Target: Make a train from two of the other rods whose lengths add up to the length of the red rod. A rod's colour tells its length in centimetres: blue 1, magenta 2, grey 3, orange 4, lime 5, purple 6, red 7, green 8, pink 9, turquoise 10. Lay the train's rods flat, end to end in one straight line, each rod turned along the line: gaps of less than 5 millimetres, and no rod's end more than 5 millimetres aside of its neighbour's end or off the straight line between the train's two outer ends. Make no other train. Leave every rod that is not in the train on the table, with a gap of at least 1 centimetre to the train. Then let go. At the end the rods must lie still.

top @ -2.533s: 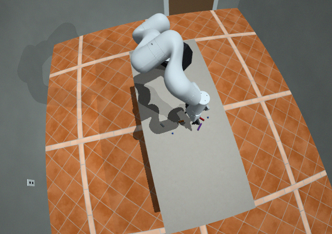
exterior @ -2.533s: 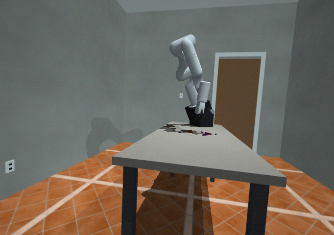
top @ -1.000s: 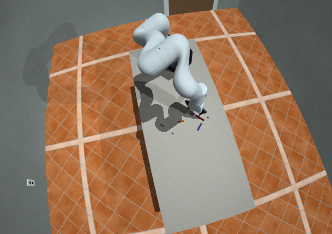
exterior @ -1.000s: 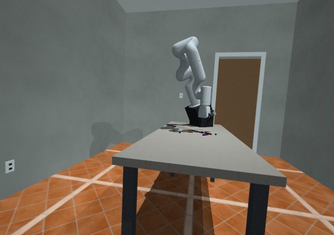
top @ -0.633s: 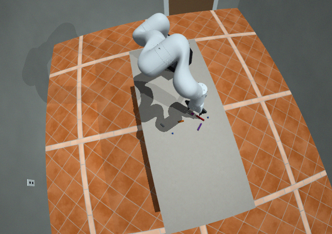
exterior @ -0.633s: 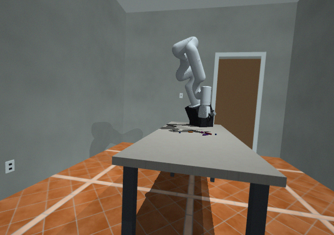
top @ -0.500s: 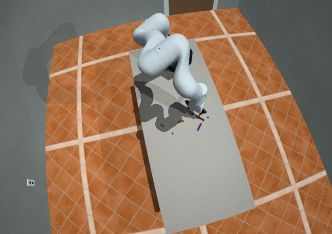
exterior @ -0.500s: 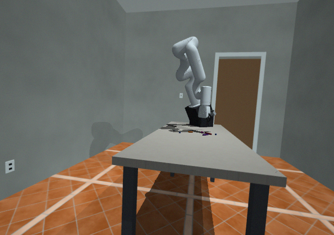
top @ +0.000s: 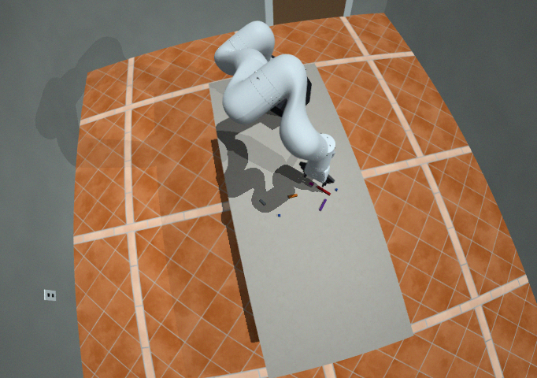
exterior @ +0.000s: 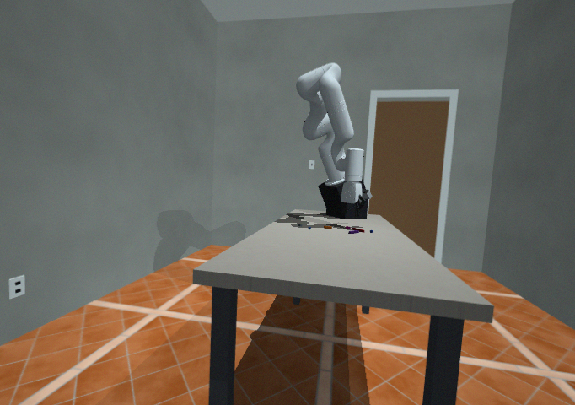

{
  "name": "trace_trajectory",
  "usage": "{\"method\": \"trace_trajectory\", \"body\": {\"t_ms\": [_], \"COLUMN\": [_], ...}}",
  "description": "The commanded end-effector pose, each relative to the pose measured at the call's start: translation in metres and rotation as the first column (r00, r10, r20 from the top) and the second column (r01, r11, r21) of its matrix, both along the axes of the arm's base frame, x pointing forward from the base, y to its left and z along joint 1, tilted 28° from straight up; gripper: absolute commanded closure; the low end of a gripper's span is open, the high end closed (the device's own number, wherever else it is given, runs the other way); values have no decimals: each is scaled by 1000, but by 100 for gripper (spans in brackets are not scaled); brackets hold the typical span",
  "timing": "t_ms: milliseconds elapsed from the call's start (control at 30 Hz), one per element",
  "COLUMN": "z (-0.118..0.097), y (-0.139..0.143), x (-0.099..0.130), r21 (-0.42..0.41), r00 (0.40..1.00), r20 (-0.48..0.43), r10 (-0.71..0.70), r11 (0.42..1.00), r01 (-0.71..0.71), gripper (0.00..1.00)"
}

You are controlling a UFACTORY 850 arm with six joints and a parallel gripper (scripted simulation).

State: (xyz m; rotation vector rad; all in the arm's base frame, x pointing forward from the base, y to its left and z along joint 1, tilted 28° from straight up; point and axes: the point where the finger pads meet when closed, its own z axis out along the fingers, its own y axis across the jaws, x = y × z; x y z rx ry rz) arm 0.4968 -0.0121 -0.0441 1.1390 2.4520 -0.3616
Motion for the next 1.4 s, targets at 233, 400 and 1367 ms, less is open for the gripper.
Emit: {"method": "trace_trajectory", "body": {"t_ms": [233, 400, 1367], "z": [0, 0, 3], "y": [0, 0, -4], "x": [0, 0, 3], "r21": [0, 0, -11], "r00": [1000, 1000, 999], "r20": [1, 1, -19], "r10": [0, 0, 43], "r11": [1000, 1000, 999], "r01": [0, 0, -43], "gripper": [0, 0, 0]}}
